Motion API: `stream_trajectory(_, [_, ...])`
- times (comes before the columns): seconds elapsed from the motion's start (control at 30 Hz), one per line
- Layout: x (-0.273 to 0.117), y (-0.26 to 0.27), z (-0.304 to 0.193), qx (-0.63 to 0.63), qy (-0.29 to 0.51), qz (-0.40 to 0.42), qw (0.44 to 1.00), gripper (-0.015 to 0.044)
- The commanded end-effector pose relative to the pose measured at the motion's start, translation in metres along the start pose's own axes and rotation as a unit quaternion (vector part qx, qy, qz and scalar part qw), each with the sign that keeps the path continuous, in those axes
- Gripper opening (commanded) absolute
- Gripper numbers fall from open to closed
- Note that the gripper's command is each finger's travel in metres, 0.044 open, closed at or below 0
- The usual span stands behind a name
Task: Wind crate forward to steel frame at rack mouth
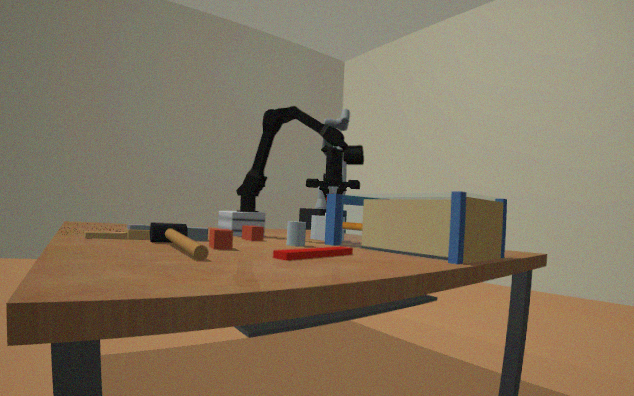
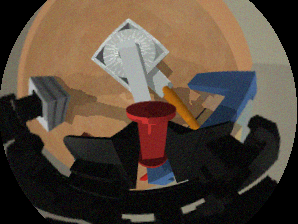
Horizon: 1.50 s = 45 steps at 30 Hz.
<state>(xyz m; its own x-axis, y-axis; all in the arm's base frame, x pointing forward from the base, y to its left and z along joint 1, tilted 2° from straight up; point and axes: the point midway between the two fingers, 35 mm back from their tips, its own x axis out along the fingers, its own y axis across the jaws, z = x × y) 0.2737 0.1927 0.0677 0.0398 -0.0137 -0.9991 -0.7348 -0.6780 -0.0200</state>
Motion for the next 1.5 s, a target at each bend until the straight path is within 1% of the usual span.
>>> stream_trajectory(0.0, [0.003,0.0,0.001,-0.001,0.0,0.004,1.0,0.0])
stream_trajectory(0.53, [0.003,-0.004,0.002,-0.001,0.0,0.004,1.0,0.0])
stream_trajectory(1.47, [0.003,-0.031,0.014,-0.001,-0.001,0.003,1.0,0.0])
